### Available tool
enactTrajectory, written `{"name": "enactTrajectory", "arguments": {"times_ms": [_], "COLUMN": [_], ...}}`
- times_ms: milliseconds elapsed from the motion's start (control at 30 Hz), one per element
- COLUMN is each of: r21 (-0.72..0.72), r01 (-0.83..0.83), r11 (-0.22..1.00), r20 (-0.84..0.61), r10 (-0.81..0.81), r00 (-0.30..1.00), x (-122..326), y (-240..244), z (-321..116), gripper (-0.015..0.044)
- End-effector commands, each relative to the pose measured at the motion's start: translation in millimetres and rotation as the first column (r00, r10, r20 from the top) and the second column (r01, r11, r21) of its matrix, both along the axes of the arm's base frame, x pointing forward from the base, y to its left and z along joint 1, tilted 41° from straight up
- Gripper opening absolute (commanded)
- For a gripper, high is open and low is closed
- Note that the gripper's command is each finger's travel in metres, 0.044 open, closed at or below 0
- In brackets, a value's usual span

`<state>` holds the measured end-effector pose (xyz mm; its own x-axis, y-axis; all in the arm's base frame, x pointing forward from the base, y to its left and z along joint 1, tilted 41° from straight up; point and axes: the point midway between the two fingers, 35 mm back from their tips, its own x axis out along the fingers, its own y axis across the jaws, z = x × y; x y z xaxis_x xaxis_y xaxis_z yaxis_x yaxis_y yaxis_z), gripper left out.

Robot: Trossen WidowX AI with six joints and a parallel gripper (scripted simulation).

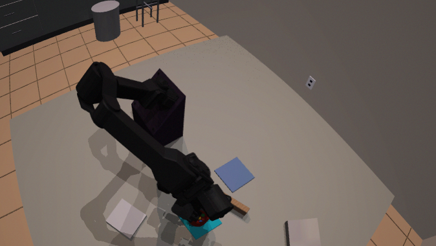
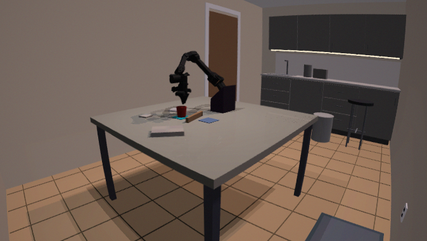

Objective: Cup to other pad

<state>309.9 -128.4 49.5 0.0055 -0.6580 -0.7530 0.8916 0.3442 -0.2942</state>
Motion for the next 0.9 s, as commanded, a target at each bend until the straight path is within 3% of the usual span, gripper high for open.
{"name": "enactTrajectory", "arguments": {"times_ms": [0, 300, 867], "r21": [0.0, 0.001, -0.001], "r01": [0.0, 0.0, 0.0], "r11": [1.0, 1.0, 1.0], "r20": [-0.001, 0.0, 0.009], "r10": [0.0, 0.0, 0.0], "r00": [1.0, 1.0, 1.0], "x": [0, 1, -5], "y": [0, 5, 48], "z": [0, 5, 43], "gripper": [0.0206, 0.044, 0.044]}}
